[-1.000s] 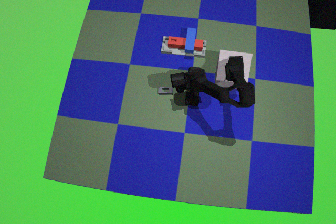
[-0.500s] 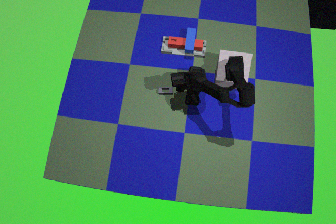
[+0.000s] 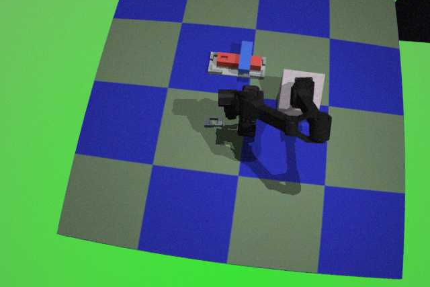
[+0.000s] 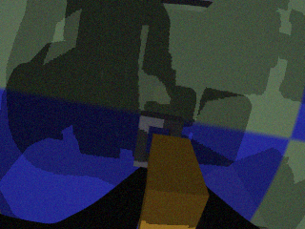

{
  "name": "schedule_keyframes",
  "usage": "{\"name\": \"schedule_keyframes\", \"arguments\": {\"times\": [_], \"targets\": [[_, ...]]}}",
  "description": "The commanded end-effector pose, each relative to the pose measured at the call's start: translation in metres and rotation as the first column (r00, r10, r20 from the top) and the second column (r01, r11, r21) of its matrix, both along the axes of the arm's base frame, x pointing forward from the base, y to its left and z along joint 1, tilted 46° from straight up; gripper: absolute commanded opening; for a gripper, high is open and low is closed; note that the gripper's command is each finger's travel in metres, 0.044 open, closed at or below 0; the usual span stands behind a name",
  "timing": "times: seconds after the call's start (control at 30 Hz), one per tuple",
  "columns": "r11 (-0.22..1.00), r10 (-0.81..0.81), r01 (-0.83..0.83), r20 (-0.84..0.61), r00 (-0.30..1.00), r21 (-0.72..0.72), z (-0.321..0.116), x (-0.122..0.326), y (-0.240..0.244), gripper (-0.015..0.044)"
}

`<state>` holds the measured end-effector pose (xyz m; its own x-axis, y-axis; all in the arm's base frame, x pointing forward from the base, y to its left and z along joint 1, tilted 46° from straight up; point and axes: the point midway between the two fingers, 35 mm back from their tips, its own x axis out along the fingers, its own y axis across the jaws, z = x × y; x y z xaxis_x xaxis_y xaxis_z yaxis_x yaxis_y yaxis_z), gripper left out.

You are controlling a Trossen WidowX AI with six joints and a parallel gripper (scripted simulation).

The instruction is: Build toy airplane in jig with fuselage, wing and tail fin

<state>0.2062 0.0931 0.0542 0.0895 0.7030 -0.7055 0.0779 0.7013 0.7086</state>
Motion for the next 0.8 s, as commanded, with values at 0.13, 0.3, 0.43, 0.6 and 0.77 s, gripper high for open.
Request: {"name": "schedule_keyframes", "arguments": {"times": [0.13,0.3,0.43,0.6,0.77], "targets": [[1.000,-0.003,0.003,0.013,1.000,-0.002,0.018,0.001,-0.018,0.0000],[1.000,-0.006,0.006,0.012,1.000,-0.005,0.028,-0.001,-0.030,0.0000],[1.000,-0.008,0.008,0.011,1.000,-0.005,0.036,-0.003,-0.039,0.0000],[1.000,-0.010,0.010,0.011,1.000,-0.002,0.048,-0.007,-0.049,0.0000],[1.000,-0.012,0.012,0.012,1.000,0.004,0.060,-0.012,-0.059,0.0000]]}}
